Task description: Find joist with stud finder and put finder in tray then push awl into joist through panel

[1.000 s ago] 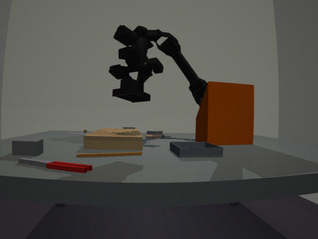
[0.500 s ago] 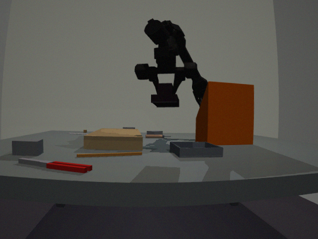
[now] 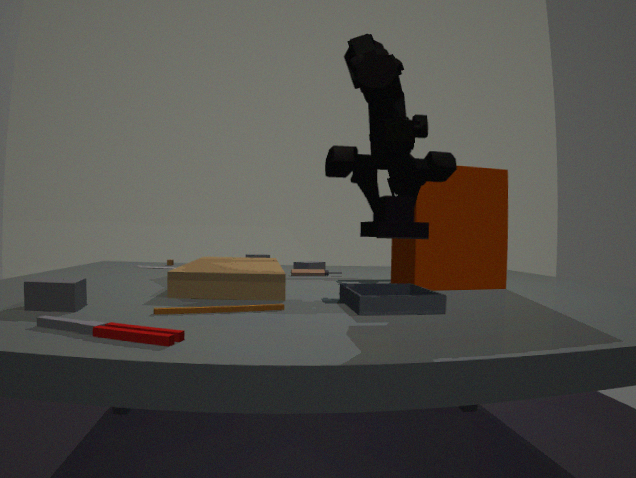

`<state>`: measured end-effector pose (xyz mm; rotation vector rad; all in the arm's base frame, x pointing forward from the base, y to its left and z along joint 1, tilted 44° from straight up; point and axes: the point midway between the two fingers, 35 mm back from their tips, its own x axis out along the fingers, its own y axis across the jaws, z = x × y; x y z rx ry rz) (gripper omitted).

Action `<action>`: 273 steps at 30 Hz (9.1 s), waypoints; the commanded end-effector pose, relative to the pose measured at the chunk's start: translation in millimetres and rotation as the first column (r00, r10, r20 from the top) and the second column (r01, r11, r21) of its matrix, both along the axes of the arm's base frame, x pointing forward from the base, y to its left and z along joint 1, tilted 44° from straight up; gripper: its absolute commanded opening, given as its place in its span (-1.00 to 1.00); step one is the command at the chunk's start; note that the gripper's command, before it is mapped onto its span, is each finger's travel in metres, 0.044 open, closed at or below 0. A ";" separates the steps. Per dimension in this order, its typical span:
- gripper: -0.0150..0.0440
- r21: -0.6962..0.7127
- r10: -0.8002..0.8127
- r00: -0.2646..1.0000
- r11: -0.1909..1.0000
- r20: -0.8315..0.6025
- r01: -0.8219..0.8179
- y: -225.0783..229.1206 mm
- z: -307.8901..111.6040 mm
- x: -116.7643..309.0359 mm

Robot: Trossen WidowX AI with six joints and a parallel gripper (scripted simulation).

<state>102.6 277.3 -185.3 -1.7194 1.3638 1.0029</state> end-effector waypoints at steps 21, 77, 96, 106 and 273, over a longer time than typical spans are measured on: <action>-0.49 0.005 0.000 1.000 1.000 -0.002 0.000 -37.8 -47.3 14.5; 1.00 0.091 -0.273 0.959 0.960 0.083 0.265 -30.2 43.0 92.3; 1.00 0.307 -0.736 0.547 0.669 0.399 0.677 -248.7 229.2 235.1; 1.00 0.396 -0.824 0.128 0.394 0.552 0.829 -401.9 314.3 192.4; -0.49 0.915 -0.381 0.852 0.324 0.360 -0.242 -234.7 323.4 241.7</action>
